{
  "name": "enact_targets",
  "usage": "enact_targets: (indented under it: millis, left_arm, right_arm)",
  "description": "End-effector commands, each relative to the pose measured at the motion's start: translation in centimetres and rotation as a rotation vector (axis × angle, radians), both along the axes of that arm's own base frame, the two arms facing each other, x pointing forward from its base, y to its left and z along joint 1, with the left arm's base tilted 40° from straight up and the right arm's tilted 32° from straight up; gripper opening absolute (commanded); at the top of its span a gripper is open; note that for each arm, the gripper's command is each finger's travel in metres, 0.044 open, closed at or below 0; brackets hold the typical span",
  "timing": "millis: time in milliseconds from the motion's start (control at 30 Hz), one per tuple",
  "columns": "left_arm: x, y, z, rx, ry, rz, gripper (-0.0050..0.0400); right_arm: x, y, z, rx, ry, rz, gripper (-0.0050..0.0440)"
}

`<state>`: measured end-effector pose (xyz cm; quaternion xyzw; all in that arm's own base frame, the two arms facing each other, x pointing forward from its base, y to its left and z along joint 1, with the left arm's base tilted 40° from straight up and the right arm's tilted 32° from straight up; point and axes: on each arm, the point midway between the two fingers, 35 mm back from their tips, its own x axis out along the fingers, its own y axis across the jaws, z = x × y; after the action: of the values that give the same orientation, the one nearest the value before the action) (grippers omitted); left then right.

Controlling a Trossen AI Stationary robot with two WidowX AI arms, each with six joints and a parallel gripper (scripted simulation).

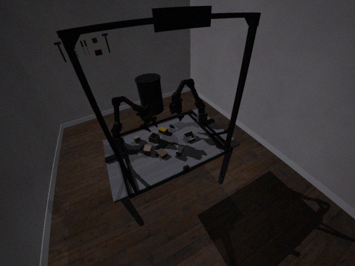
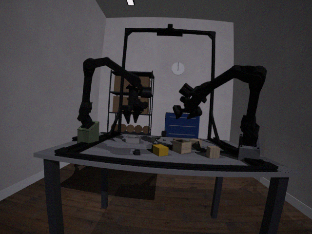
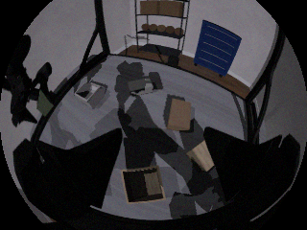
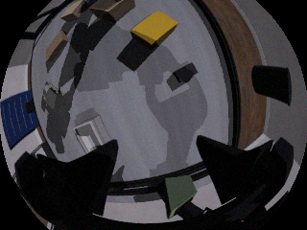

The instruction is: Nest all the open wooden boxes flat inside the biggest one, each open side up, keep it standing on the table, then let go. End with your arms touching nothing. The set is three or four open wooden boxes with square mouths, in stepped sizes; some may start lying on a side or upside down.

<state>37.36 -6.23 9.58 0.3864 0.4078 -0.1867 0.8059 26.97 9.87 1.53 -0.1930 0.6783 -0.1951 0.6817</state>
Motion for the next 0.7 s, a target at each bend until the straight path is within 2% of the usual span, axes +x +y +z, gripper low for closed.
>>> enact_targets:
  millis: [0,167,300,467,667]
  left_arm:
    - [-0.5,-0.7,-3.0,0.127,0.143,-0.116,0.04]
    - [-2.8,-1.8,-8.8,0.328,0.427,-0.366,0.04]
    - [-4.5,-2.1,-11.8,0.432,0.595,-0.527,0.04]
    - [-5.9,-2.2,-13.6,0.497,0.712,-0.643,0.04]
    - [-6.2,-2.3,-14.0,0.511,0.739,-0.67,0.04]
  right_arm:
    - [0.0,0.0,0.0,0.001,0.005,0.002,0.04]
    - [0.0,0.0,0.0,0.001,0.005,0.002,0.04]
    - [0.0,0.0,0.0,0.001,0.005,0.002,0.04]
    - [0.0,0.0,0.0,0.001,0.005,0.002,0.04]
    - [0.0,0.0,0.0,0.001,0.005,0.002,0.04]
